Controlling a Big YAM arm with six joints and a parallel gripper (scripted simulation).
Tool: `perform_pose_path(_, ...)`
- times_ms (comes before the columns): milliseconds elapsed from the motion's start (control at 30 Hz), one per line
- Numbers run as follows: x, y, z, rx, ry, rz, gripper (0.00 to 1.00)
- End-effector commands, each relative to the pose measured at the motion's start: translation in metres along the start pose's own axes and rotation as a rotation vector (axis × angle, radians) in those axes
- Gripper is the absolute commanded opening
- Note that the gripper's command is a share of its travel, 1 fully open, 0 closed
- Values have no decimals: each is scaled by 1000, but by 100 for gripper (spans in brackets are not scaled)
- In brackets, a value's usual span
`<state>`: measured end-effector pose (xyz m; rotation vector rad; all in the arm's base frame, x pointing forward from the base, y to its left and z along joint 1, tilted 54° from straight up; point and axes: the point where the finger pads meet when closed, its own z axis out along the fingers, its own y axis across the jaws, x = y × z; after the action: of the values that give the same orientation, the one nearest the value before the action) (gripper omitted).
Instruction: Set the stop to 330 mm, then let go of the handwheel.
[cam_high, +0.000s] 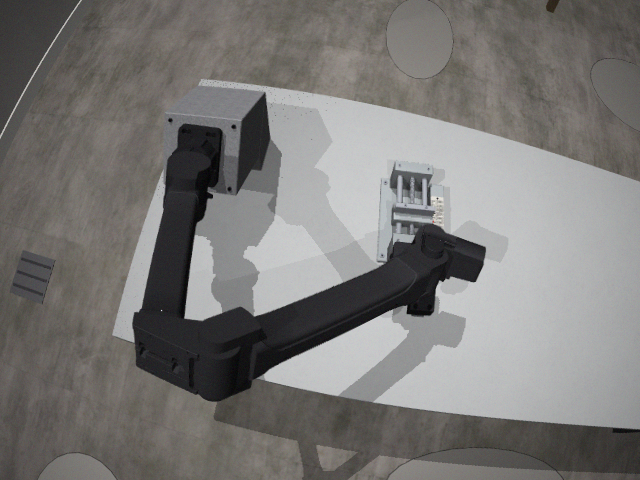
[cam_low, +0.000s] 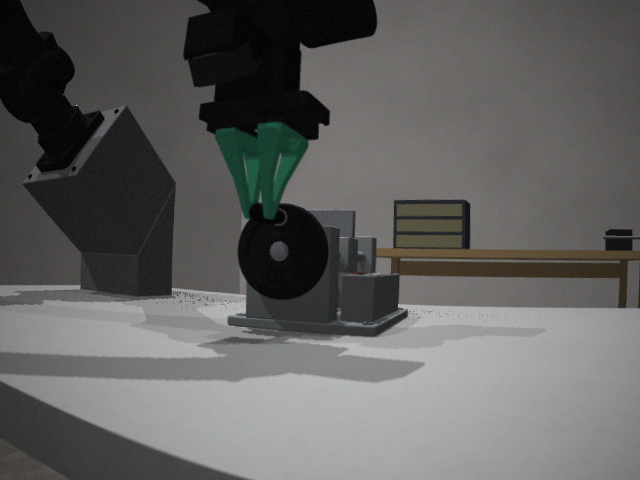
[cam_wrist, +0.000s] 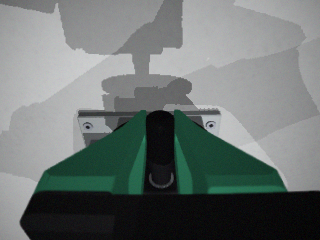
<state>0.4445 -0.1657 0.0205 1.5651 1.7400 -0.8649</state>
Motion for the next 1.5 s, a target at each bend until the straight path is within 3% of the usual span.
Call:
perform_pose_path(0, -5, -10, -4, -8, 3, 1, 6)
perform_pose_path(933, -3, -30, 12, 12, 0, -7, 6)
perform_pose_path(1200, -6, -32, 14, 0, -1, 3, 6)
perform_pose_path(1467, -1, -43, 22, 17, 3, -16, 6)
